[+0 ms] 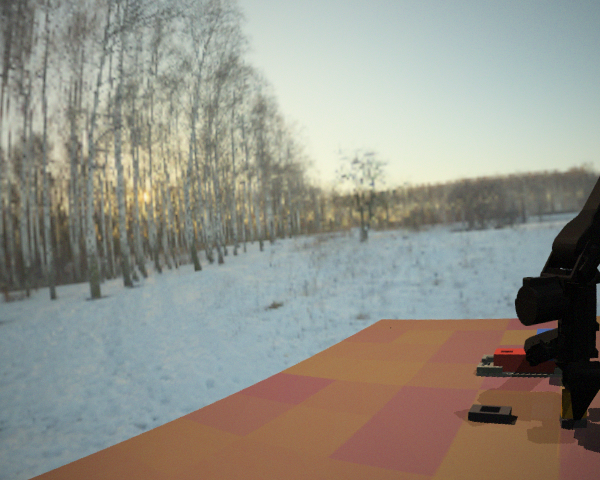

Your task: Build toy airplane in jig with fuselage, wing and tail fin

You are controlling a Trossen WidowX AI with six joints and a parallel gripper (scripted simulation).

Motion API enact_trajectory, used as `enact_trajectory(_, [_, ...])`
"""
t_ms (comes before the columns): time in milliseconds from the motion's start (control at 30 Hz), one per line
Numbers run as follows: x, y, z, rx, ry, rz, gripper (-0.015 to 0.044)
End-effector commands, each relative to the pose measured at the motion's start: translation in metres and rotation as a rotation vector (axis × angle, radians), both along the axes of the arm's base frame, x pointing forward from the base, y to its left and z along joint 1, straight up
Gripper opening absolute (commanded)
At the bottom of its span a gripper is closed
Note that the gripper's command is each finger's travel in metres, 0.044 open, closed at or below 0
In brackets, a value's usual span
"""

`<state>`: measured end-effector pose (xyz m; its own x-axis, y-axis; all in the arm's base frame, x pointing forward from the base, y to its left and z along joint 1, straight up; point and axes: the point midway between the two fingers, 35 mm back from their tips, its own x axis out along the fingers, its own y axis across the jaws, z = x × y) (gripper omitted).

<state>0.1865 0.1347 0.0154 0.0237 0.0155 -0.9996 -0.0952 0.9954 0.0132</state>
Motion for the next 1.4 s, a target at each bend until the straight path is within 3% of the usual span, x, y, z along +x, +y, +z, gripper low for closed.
enact_trajectory(0, [0.000,0.000,-0.001,0.003,0.001,-0.005,0.0204])
enact_trajectory(200, [0.000,0.000,-0.001,0.003,0.001,-0.005,0.0046])
enact_trajectory(433, [0.000,0.000,-0.001,0.003,0.001,-0.005,0.0000])
enact_trajectory(1367, [0.006,0.005,0.071,0.003,0.004,-0.004,0.0000])
